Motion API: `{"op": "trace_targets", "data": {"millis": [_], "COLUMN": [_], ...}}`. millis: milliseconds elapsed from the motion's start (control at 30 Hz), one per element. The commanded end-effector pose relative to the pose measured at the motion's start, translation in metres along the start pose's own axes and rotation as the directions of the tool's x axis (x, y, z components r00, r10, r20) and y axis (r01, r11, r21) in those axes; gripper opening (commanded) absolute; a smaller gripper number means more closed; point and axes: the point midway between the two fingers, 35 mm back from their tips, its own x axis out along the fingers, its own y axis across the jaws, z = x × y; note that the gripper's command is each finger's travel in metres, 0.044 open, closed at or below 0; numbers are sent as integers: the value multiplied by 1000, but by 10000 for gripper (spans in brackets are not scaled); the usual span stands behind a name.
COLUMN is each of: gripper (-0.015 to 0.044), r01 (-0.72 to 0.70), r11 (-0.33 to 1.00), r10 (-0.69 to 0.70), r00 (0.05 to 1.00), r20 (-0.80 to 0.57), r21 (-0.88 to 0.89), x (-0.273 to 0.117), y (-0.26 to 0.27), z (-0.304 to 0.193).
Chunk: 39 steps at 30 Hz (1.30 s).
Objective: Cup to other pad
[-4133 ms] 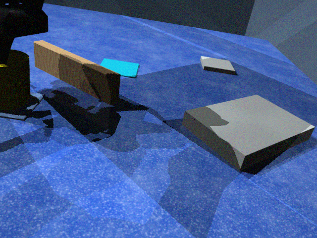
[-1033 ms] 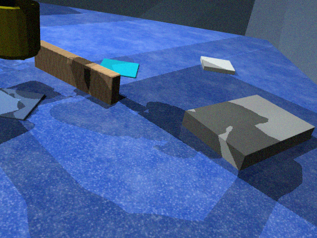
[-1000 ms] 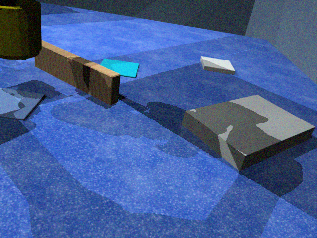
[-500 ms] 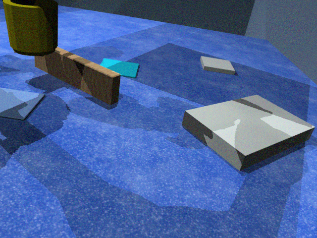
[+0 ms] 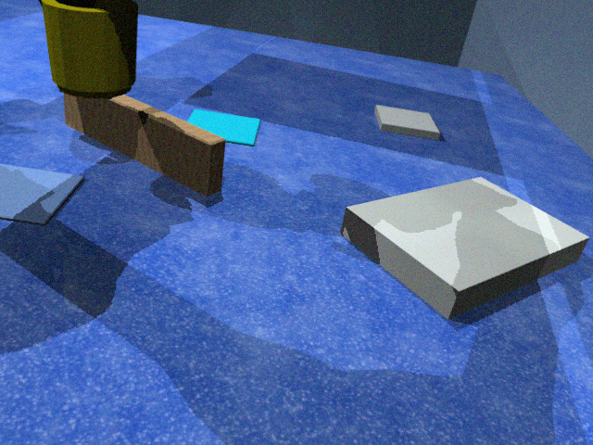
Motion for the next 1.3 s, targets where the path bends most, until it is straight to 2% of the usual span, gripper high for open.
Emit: {"op": "trace_targets", "data": {"millis": [0,1267], "gripper": [0,0], "r01": [0,0], "r11": [1000,1000], "r10": [0,0], "r00": [1000,1000], "r20": [7,10], "r21": [4,6], "x": [-1,-4], "y": [0,-5], "z": [8,79]}}
